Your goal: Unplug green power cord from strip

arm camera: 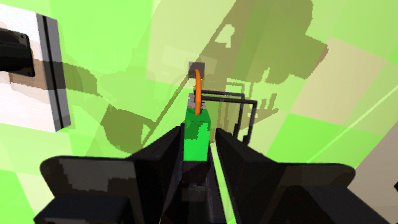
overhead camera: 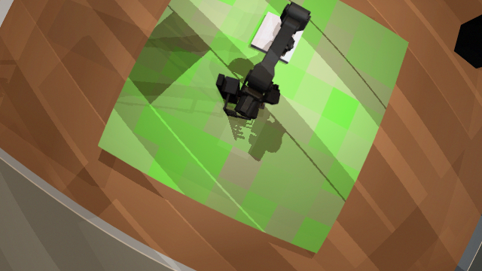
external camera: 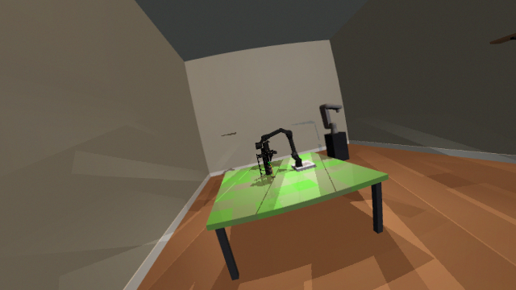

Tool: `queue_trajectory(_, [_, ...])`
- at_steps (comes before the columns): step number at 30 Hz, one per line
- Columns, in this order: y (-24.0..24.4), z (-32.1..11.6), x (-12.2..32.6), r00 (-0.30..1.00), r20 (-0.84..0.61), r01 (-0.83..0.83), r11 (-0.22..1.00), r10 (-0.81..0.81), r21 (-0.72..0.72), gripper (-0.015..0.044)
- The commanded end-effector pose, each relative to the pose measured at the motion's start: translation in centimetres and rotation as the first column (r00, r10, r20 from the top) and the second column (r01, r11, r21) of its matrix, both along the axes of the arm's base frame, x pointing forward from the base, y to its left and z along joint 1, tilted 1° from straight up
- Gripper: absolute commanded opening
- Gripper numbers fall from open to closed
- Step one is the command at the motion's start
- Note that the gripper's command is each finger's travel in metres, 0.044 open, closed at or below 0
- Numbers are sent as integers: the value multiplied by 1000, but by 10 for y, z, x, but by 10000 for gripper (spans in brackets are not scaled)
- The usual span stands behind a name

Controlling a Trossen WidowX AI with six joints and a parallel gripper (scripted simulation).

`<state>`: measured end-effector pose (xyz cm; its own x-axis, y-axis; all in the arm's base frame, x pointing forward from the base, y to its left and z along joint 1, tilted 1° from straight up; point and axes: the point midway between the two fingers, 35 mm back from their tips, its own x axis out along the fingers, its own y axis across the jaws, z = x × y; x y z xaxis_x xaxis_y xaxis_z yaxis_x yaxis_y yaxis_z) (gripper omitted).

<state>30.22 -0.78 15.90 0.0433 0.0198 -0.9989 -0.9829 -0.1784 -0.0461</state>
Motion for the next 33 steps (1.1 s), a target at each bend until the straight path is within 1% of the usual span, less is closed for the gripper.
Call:
queue_trajectory(1, [-3, -2, 0, 1000, -6, -6, 1000, 6, -5, 160])
queue_trajectory(13, [-2, -13, 0, 1000, -6, -6, 1000, 6, -5, 160])
queue_trajectory(17, [-2, -10, 0, 1000, -4, -1, 1000, 1, 0, 55])
queue_trajectory(25, [-2, -10, 0, 1000, -4, -1, 1000, 1, 0, 2])
queue_trajectory(33, [7, -10, 0, 1000, -5, -1, 1000, 1, 0, 0])
